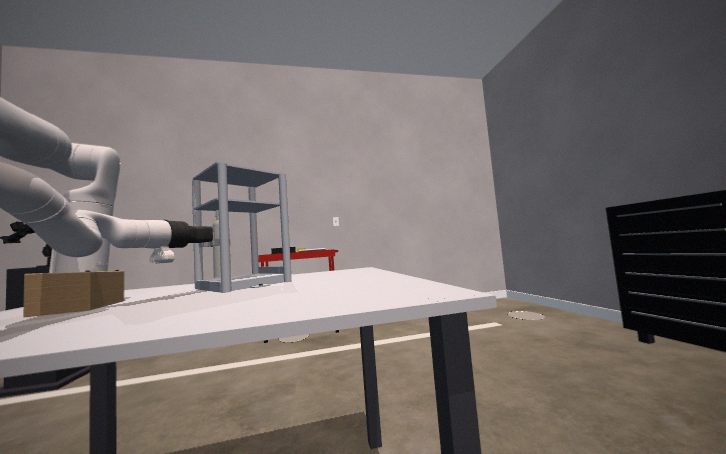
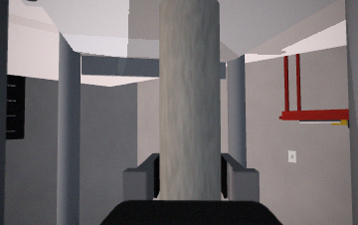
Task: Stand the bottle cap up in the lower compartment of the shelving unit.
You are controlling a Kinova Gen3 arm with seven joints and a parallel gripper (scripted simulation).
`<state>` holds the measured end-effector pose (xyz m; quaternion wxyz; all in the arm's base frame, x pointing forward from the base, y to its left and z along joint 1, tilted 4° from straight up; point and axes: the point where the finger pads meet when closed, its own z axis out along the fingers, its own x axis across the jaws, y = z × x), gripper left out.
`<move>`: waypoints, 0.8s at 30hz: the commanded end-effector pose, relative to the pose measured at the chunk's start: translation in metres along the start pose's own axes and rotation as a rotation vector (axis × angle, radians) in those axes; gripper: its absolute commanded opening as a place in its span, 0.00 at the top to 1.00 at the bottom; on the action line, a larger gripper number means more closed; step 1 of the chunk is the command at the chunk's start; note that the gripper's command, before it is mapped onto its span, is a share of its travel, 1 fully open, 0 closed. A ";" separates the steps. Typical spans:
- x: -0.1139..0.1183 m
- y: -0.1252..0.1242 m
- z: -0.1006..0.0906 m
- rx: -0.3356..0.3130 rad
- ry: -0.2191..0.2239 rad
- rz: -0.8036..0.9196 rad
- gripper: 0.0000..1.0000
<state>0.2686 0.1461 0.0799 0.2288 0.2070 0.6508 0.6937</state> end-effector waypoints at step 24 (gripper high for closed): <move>0.004 0.000 0.002 -0.001 0.002 -0.001 1.00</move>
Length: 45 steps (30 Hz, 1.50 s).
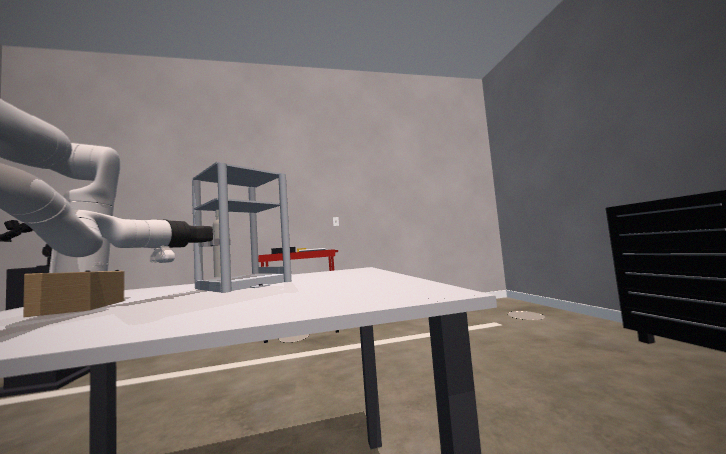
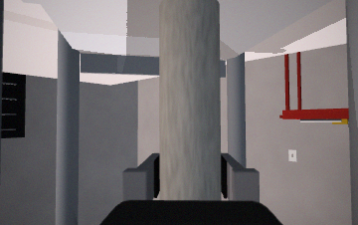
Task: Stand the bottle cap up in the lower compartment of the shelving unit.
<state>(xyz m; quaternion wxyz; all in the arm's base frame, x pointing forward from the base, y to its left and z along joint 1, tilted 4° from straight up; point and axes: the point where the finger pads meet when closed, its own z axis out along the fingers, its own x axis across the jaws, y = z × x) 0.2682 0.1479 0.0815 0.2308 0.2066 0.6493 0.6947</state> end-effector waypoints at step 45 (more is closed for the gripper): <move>0.003 -0.012 0.001 0.004 0.005 0.001 1.00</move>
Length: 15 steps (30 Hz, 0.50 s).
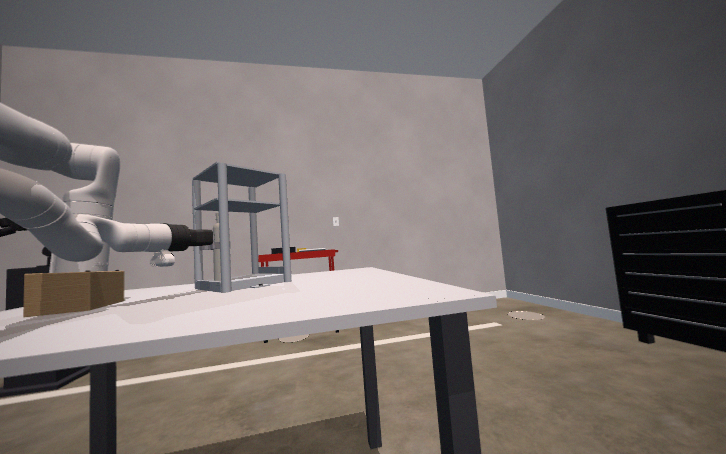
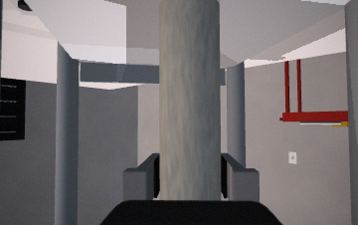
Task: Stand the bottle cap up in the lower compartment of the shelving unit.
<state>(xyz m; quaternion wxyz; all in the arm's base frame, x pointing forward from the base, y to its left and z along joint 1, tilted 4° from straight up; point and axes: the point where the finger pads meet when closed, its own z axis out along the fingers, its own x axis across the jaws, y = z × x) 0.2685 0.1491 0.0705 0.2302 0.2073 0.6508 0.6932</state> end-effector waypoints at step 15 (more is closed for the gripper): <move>0.002 -0.001 0.000 -0.001 0.005 0.001 0.40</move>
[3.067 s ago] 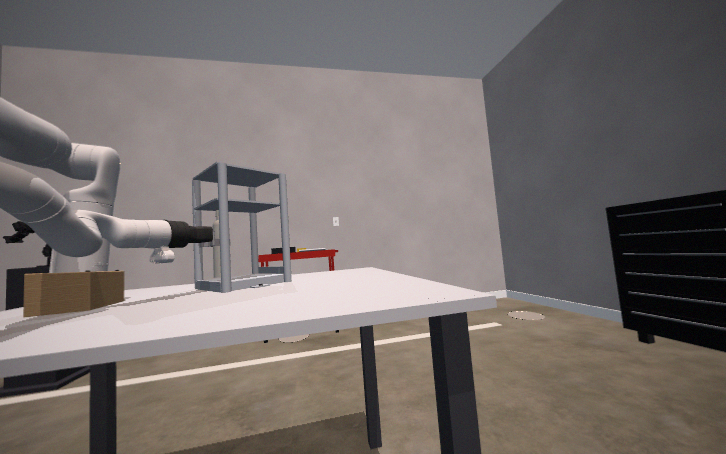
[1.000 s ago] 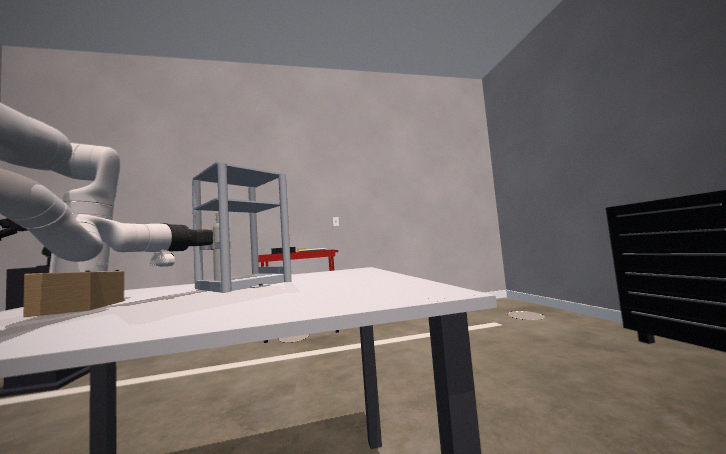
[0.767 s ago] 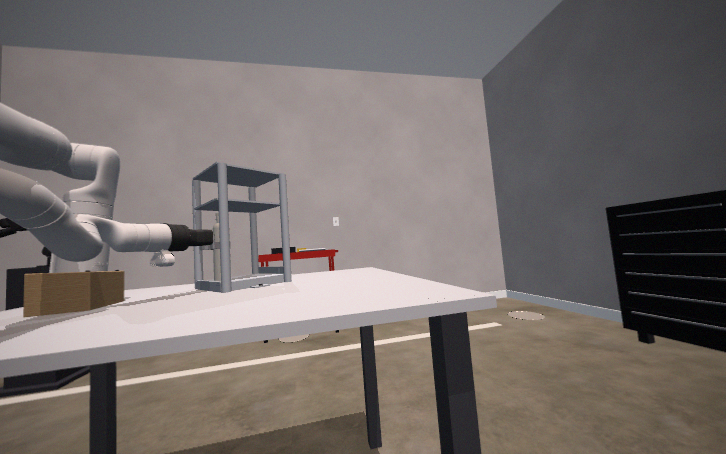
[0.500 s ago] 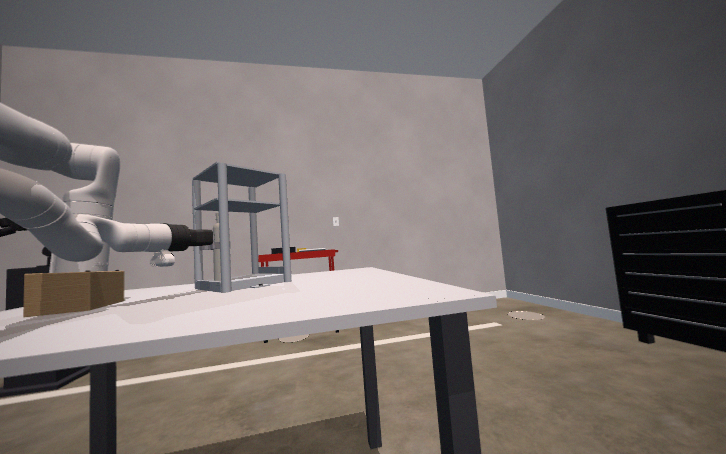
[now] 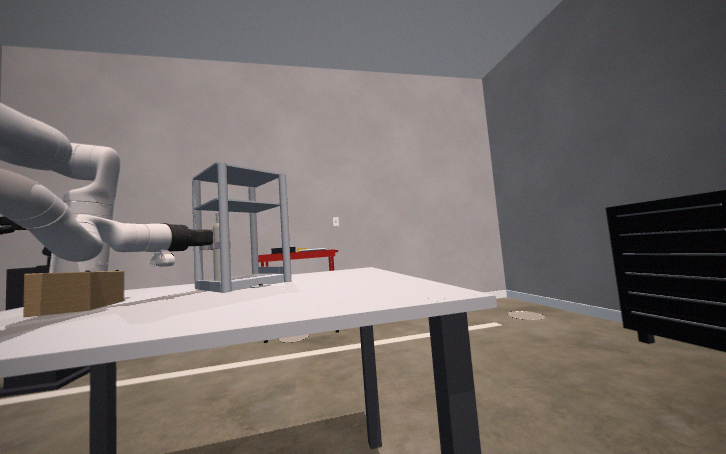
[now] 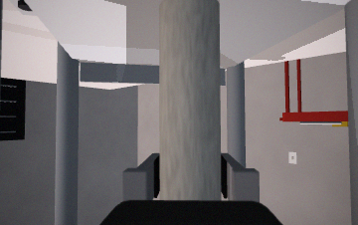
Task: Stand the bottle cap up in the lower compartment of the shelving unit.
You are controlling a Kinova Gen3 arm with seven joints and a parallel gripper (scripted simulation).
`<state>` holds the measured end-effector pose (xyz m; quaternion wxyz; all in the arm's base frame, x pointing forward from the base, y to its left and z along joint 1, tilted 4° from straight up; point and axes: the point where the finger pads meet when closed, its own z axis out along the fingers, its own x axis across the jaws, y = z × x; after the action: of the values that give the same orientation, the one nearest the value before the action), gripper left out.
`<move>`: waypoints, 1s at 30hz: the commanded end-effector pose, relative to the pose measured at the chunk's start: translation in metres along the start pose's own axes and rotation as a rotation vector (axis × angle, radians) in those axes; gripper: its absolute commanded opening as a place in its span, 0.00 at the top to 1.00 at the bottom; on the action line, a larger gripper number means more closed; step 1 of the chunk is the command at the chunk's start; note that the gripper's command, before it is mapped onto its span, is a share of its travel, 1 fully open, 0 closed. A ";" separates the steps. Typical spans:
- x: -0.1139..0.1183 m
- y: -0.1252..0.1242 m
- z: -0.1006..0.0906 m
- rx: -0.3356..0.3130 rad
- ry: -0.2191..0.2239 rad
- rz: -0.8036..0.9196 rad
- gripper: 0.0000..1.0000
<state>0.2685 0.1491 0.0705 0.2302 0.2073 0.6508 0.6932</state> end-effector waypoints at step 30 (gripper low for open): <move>0.002 -0.001 -0.001 -0.001 0.005 0.001 0.00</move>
<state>0.2675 0.1495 0.0704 0.2301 0.2058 0.6510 0.6934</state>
